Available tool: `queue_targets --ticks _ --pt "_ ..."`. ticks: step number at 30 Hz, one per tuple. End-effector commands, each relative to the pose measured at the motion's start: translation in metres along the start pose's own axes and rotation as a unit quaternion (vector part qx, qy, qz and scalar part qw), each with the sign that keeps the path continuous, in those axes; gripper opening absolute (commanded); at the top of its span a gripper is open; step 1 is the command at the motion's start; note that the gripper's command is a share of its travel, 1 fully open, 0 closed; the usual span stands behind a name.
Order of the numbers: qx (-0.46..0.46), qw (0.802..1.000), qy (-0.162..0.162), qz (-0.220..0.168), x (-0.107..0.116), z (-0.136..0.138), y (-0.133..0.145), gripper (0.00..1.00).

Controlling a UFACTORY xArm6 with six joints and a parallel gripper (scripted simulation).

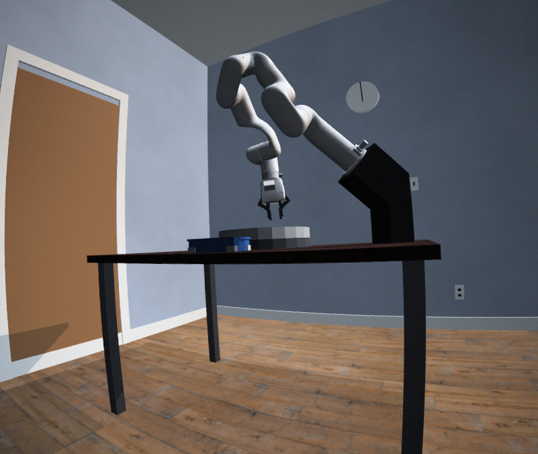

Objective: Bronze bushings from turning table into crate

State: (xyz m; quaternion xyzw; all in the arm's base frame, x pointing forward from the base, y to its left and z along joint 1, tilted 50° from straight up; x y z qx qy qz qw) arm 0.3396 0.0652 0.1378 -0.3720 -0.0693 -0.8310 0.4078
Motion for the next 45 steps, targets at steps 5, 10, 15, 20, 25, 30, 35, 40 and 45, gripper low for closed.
queue_targets --ticks 5,10,15,20,25,30,35,40,45 --pt "-0.079 0.995 0.034 -0.058 -0.001 -0.04 0.033 0.4" --pt "-0.096 0.992 0.038 -0.069 0.0 -0.048 0.039 0.4" --pt "-0.097 0.992 0.038 -0.071 0.0 -0.049 0.039 0.4" --pt "-0.097 0.992 0.038 -0.071 0.0 -0.049 0.039 0.4" --pt "-0.097 0.992 0.038 -0.071 0.0 -0.049 0.039 0.4" --pt "-0.097 0.992 0.038 -0.071 0.0 -0.049 0.039 0.4" --pt "-0.097 0.992 0.038 -0.071 0.0 -0.049 0.04 0.4" --pt "-0.097 0.992 0.038 -0.071 0.0 -0.049 0.04 0.4" --pt "-0.097 0.992 0.038 -0.071 0.0 -0.049 0.04 0.4"
Point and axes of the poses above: the point where the finger pads meet when closed, its own x axis back along the fingers, its own z axis across the jaws, y = z × x, the point moved 4 cm from there along x, back along the fingers, and after that the axes turned 6 degrees about x, right-handed, at the moved point
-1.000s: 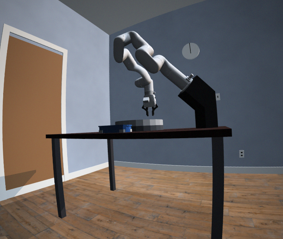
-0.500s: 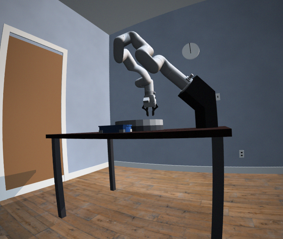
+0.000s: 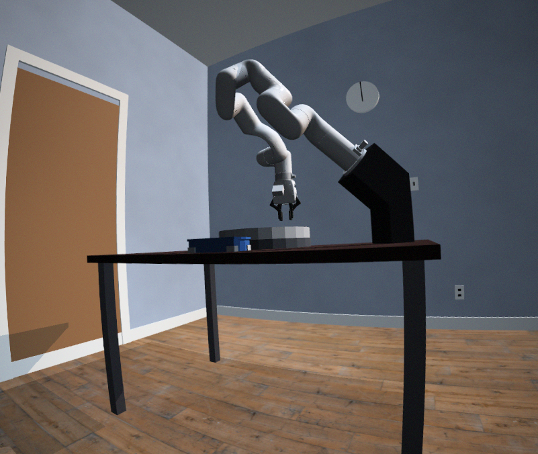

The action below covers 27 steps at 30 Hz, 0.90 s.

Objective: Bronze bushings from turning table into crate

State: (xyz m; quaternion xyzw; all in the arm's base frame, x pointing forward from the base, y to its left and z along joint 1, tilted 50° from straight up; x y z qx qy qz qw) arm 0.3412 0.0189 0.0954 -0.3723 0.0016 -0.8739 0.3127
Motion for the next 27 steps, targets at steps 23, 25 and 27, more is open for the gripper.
queue_targets --ticks 23,25,27 --pt "0.0 1.0 0.0 -0.001 -0.024 0.0 0.0 0.4" --pt "0.0 1.0 0.0 -0.001 -0.025 0.0 0.0 0.4" --pt "0.0 1.0 0.0 -0.001 -0.027 0.0 0.0 0.4"
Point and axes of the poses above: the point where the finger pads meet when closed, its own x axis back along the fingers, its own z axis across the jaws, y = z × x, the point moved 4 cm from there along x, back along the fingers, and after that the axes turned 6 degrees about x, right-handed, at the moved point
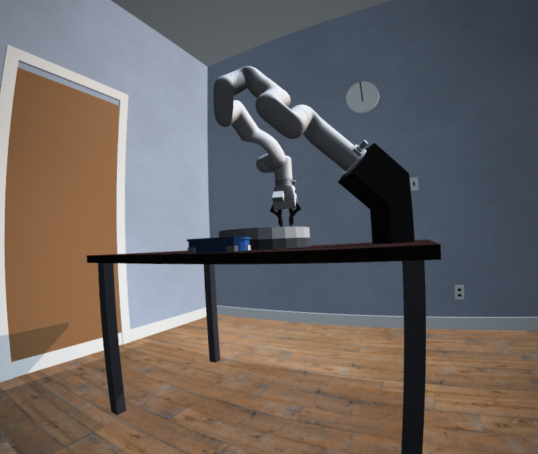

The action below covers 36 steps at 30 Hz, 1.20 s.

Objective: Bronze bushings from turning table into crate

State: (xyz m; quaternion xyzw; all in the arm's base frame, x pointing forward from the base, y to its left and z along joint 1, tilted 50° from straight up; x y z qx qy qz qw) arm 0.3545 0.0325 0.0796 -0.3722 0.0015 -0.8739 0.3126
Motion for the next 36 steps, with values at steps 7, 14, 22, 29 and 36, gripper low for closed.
queue_targets --ticks 7,14,22,29,36 --pt "0.0 1.0 0.0 0.0 -0.01 0.0 0.0 0.4" --pt "0.0 1.0 0.0 0.0 -0.01 0.0 0.0 0.4" --pt "0.0 1.0 0.0 0.0 -0.011 0.0 0.0 0.4" --pt "0.0 1.0 0.0 0.0 -0.017 0.0 0.0 0.4" --pt "0.0 1.0 0.0 0.0 -0.029 0.0 0.0 0.4"
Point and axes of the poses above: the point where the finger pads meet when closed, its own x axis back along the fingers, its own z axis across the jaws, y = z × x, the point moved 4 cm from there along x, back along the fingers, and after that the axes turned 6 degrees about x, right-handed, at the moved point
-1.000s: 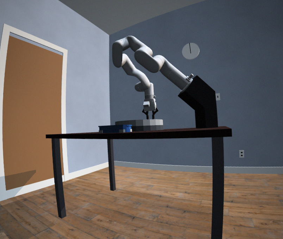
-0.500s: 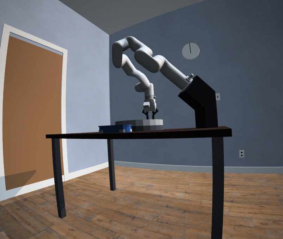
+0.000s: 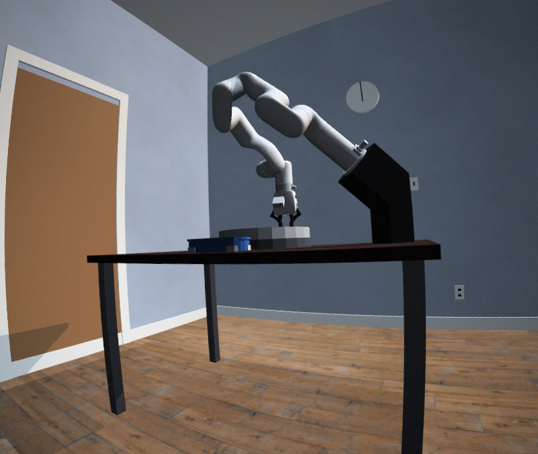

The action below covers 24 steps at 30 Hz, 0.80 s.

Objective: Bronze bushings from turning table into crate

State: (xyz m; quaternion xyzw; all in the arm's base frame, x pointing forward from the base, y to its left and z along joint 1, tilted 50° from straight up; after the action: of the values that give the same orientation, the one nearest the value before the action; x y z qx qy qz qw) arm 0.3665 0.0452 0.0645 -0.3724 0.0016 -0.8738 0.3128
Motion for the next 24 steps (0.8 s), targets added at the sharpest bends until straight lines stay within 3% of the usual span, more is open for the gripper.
queue_targets --ticks 1,19,20,24 --pt "0.0 1.0 0.0 -0.001 -0.0073 0.0002 0.0004 0.4" --pt "0.0 1.0 0.0 -0.001 -0.011 0.0002 0.0004 0.4" --pt "0.0 1.0 0.0 -0.001 -0.011 0.0002 0.0004 0.0" --pt "0.0 1.0 0.0 -0.001 -0.011 0.0002 0.0004 0.0"
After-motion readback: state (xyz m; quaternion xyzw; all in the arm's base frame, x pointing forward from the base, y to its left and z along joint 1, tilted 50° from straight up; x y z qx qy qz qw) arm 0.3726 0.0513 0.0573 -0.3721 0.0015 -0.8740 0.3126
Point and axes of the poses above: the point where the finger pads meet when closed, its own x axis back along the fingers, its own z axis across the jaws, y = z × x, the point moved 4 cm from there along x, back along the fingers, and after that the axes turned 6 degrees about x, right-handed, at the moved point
